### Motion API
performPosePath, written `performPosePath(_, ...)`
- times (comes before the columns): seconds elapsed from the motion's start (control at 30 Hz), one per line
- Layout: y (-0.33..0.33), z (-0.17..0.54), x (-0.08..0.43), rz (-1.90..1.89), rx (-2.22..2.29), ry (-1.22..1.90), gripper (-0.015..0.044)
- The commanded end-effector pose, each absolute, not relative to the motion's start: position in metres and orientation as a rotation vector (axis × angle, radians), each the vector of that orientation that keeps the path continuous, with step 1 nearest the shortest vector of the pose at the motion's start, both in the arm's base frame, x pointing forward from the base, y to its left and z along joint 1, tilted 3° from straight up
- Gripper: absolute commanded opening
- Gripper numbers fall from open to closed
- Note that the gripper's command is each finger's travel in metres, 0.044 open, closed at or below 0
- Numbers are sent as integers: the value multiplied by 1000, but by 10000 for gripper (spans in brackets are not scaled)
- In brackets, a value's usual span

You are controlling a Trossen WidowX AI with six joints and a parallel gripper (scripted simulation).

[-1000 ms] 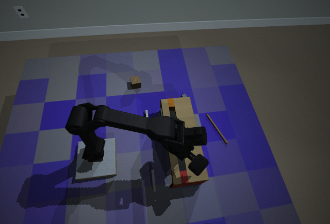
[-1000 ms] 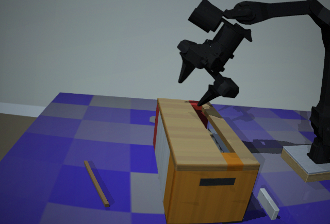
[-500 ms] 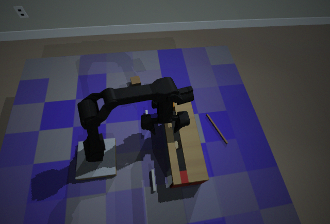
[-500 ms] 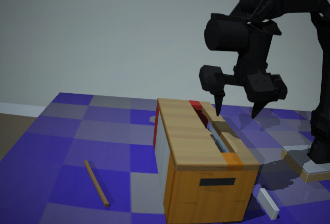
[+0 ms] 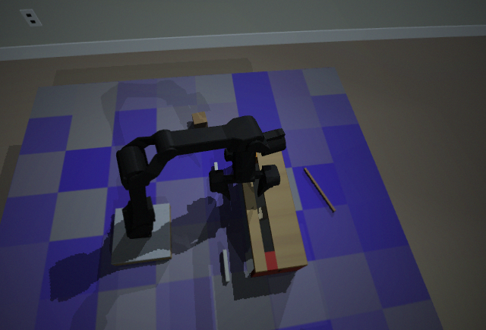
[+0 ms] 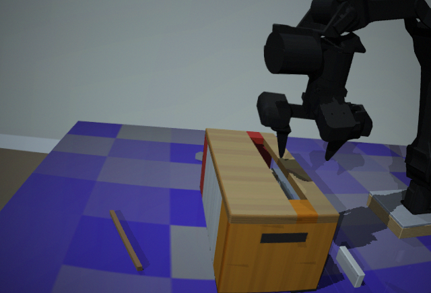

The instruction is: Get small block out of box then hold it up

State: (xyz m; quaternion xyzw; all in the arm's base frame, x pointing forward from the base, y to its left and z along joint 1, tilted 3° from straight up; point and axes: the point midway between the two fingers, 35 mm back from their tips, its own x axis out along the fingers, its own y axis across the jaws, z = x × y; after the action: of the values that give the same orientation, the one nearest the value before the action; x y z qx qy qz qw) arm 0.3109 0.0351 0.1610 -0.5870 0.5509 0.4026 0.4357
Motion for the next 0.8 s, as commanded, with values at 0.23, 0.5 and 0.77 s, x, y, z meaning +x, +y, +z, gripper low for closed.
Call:
performPosePath(0.23,35,142,313,1008,-1469,1378,400)
performPosePath(0.5,35,129,314,1008,-1469,1378,400)
performPosePath(0.77,36,116,315,1008,-1469,1378,400)
